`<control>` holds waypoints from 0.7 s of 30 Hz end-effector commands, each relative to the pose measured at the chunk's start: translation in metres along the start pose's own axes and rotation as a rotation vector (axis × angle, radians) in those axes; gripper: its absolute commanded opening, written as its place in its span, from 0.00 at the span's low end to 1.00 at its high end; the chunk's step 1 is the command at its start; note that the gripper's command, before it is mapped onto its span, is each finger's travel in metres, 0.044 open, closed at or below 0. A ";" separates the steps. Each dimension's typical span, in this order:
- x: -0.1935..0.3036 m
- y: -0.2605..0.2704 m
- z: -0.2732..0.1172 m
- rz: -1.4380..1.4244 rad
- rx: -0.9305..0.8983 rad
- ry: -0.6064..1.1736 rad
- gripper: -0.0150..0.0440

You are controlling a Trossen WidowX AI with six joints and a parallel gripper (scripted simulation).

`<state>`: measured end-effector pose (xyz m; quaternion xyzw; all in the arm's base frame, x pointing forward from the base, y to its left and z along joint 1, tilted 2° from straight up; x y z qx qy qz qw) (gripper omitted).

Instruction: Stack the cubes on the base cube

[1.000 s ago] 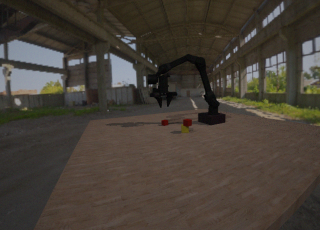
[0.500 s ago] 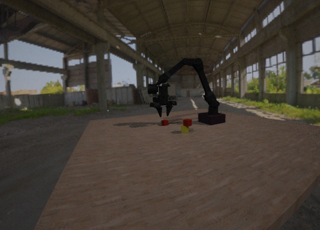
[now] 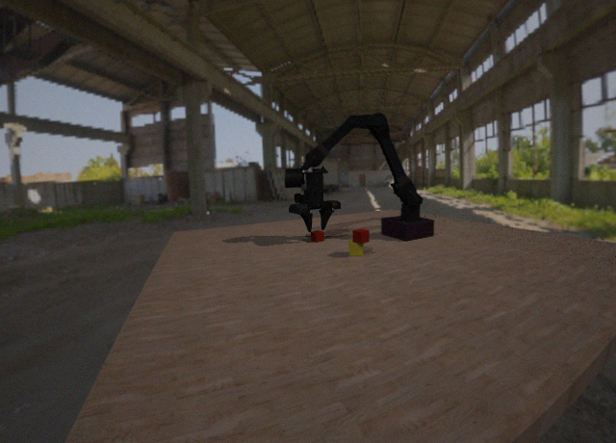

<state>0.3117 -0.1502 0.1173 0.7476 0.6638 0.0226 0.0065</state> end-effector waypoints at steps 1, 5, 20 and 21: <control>0.000 -0.002 0.008 0.000 0.007 -0.001 0.70; 0.001 -0.002 0.015 0.000 0.007 -0.001 0.70; 0.001 -0.002 0.020 0.000 0.007 -0.001 0.43; 0.000 -0.002 0.018 0.000 0.007 -0.001 0.43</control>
Point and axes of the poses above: the point midway between the two fingers, 35 mm back from their tips, its own z axis out along the fingers, its own y axis across the jaws, x = y × z, the point moved 10 cm from there along -z, back along the fingers, and after that the axes turned 15 degrees about z, right-handed, at the moved point
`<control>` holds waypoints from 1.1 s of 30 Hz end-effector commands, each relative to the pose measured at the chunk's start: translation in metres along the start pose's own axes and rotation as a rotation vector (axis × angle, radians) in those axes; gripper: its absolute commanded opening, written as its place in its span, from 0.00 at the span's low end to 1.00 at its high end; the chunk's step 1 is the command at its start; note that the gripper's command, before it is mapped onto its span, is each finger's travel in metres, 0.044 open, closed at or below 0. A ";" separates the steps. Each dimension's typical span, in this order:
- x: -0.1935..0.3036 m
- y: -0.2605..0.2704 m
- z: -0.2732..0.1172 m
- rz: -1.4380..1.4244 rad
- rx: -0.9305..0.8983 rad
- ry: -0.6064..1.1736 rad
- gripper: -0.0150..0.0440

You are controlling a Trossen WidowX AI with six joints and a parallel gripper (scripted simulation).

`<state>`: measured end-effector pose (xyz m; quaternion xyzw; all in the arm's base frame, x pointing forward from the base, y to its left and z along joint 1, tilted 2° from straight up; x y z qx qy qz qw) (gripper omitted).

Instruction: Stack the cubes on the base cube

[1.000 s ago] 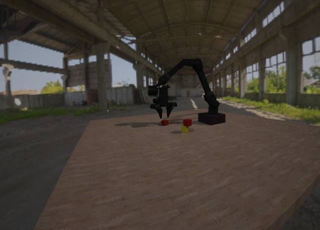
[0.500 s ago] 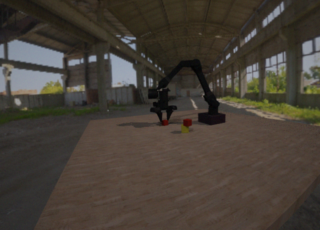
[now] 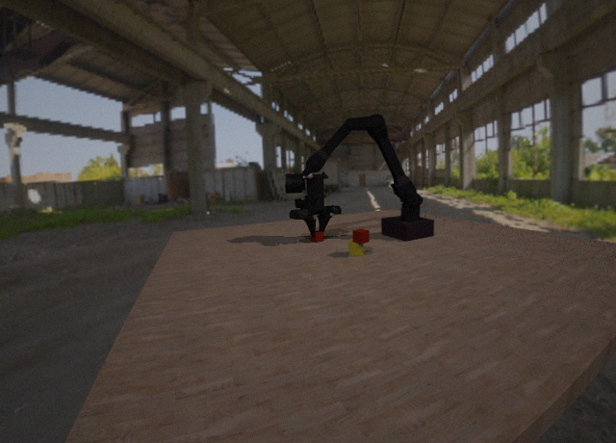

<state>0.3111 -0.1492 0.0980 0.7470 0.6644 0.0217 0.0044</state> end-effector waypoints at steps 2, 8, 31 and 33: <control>0.000 0.001 -0.006 0.002 0.002 -0.002 0.43; -0.001 0.003 -0.025 0.002 0.002 -0.002 0.43; 0.000 0.003 -0.098 0.002 0.002 -0.003 0.43; 0.000 0.002 -0.104 0.002 0.002 -0.003 0.43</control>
Point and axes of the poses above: the point midway between the two fingers, 35 mm back from their tips, its own z axis out along the fingers, its own y axis across the jaws, x = y × z, the point moved 10 cm from there along -z, back along the fingers, and after that the axes turned 15 degrees about z, right-handed, at the moved point
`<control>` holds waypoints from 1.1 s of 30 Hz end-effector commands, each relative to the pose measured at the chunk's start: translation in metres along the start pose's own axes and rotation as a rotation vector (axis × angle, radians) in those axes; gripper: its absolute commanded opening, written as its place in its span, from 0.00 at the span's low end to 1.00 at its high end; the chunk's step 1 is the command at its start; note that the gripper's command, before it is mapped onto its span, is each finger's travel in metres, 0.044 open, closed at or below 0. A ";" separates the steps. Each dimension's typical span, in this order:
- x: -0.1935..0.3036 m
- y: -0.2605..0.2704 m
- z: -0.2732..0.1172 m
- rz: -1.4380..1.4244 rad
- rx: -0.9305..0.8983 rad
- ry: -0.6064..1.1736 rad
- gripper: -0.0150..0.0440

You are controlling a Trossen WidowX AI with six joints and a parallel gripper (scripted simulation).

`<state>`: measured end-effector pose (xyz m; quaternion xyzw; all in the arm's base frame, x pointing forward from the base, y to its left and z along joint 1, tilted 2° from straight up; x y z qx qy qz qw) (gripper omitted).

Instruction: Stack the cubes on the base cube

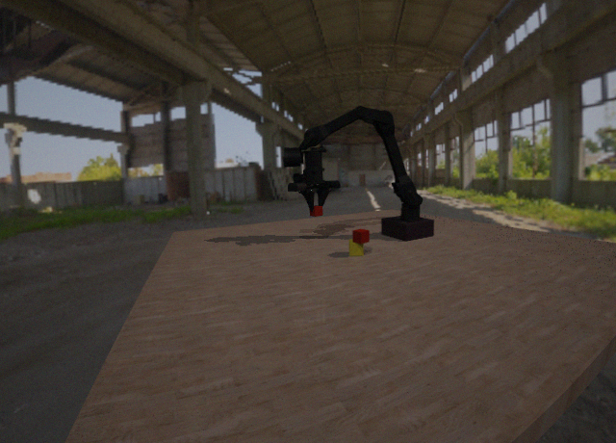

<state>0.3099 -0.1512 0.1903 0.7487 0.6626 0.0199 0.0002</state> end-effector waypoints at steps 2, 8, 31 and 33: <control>0.000 -0.001 -0.016 -0.003 -0.006 -0.005 0.43; 0.012 0.000 -0.016 -0.007 -0.006 -0.005 0.43; 0.086 -0.002 -0.015 -0.031 -0.006 0.000 0.43; 0.092 -0.003 -0.014 -0.033 -0.006 0.000 0.43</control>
Point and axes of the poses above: the point midway between the two fingers, 35 mm back from their tips, its own z axis out along the fingers, its own y axis across the jaws, x = y × z, the point moved 10 cm from there along -z, back along the fingers, and after that the axes turned 15 degrees about z, right-handed, at the moved point
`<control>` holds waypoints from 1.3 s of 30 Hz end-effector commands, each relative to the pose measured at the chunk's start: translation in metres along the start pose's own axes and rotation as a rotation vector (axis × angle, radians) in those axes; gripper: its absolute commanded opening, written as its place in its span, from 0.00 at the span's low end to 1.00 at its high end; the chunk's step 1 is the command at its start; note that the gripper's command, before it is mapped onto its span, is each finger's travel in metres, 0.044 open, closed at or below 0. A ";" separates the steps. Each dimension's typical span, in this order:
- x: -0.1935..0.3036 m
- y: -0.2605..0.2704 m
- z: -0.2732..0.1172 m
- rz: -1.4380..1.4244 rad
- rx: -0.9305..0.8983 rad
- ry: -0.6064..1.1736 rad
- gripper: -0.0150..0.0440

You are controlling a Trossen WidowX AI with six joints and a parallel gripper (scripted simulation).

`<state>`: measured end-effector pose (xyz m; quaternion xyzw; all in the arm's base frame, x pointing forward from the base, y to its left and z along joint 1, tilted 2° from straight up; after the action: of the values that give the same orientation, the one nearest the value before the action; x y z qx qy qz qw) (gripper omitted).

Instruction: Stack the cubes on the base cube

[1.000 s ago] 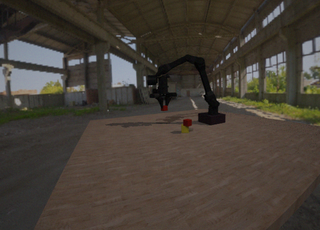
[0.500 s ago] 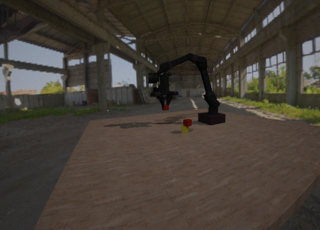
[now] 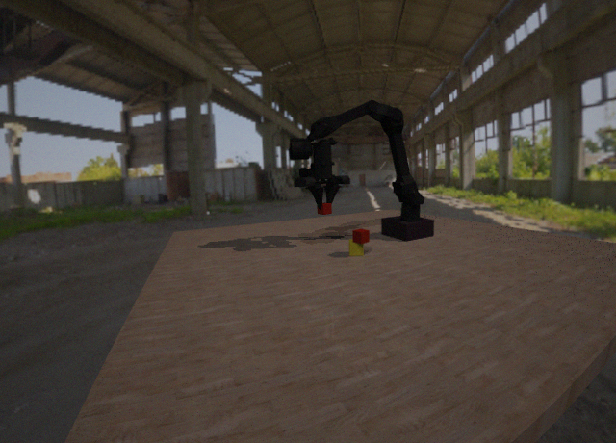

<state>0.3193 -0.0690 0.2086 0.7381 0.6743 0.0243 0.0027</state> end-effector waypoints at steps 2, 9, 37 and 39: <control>0.015 -0.003 0.002 -0.003 0.003 -0.003 0.43; 0.037 -0.007 0.002 -0.011 0.003 -0.001 0.43; 0.111 -0.034 0.005 -0.038 0.005 0.006 0.43; 0.111 -0.034 0.007 -0.038 0.005 0.006 0.43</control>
<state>0.2972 0.0435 0.2070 0.7235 0.6897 0.0272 -0.0012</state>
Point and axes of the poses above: the point midway between the two fingers, 35 mm back from their tips, its own z axis out along the fingers, its own y axis across the jaws, x = y × z, the point moved 10 cm from there along -z, back along the fingers, and after that the axes turned 15 degrees about z, right-handed, at the moved point
